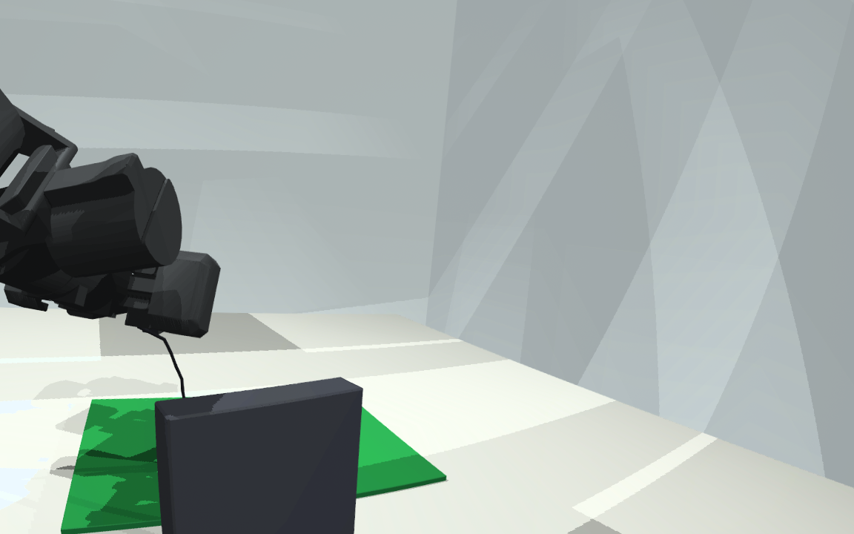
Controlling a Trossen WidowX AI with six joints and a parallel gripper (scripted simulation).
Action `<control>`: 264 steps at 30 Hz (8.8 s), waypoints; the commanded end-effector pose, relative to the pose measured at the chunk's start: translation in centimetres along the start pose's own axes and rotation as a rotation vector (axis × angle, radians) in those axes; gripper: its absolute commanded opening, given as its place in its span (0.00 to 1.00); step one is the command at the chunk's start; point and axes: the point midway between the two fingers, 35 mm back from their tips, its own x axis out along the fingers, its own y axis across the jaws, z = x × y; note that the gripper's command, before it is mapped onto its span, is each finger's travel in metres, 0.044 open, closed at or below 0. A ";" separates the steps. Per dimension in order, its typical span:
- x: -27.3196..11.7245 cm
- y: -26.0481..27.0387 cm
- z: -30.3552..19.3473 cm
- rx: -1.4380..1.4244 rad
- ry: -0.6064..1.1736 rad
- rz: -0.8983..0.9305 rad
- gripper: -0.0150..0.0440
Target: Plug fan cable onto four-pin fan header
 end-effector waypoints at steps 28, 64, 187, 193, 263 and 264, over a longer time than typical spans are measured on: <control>0.5 0.1 -2.7 -0.003 -0.003 0.004 0.25; 1.6 0.3 -5.8 -0.003 -0.001 0.005 0.25; 1.8 0.7 -9.0 0.001 0.004 0.013 0.49; 0.1 0.3 -8.9 0.000 0.007 0.015 0.49; -5.8 4.2 -5.0 0.248 0.677 0.472 1.00; -5.8 4.2 -5.0 0.247 0.698 0.469 1.00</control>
